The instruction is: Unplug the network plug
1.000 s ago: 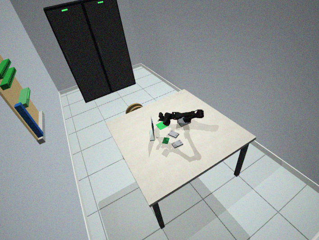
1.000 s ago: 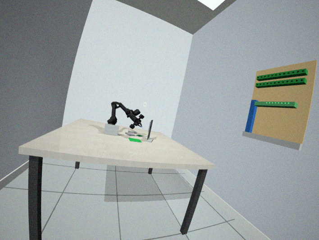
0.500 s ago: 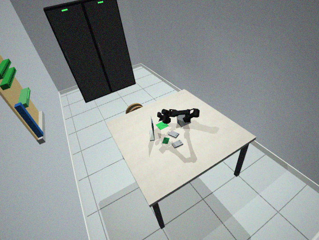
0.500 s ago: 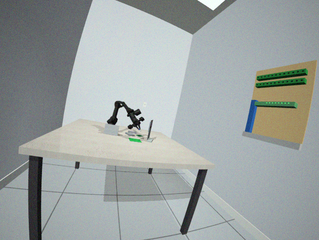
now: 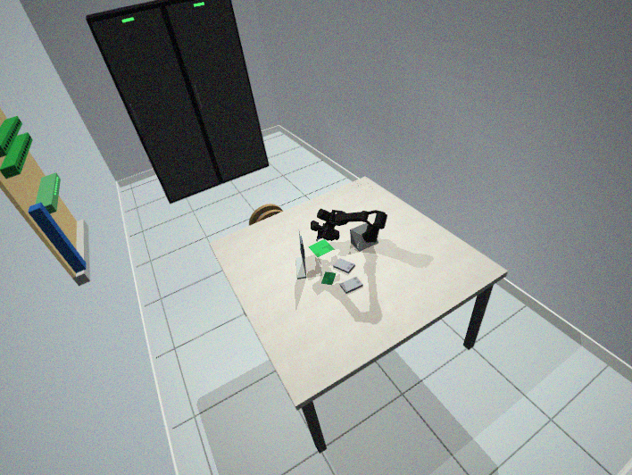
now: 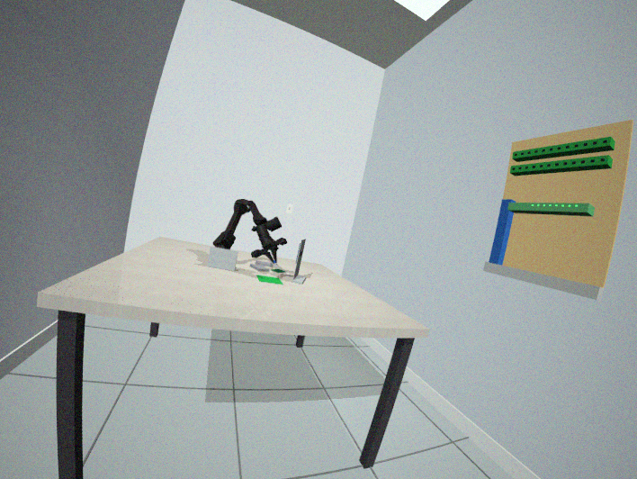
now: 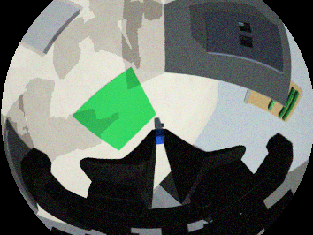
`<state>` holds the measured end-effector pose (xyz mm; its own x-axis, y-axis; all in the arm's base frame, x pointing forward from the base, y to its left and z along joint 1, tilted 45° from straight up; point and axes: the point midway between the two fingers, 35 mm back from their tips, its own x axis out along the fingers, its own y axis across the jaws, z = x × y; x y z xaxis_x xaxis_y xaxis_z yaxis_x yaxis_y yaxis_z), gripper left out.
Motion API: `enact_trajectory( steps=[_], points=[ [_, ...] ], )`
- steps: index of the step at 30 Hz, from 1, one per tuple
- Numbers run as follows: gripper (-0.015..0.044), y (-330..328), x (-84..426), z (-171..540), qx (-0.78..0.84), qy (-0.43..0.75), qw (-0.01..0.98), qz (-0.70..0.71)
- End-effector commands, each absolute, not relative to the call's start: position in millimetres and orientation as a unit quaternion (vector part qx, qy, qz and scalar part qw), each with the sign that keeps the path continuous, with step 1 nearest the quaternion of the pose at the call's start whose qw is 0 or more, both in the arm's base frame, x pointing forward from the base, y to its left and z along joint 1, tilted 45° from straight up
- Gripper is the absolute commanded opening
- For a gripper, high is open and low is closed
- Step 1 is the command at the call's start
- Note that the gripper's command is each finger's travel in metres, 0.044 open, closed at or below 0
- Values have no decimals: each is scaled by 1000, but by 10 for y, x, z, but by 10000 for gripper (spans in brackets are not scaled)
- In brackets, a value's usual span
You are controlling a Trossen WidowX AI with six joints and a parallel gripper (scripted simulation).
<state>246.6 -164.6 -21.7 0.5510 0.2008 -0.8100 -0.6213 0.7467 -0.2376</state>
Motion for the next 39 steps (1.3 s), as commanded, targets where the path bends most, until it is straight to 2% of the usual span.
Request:
enact_trajectory(
  steps=[1, 9, 39],
  points=[
    [0, -1652, 2433, -265, -246, 389, 849, 259],
    [0, -1662, 2366, -340, -221, 355, 865, 277],
    [0, -1389, 2433, -644, -221, 356, 865, 277]
  ],
)
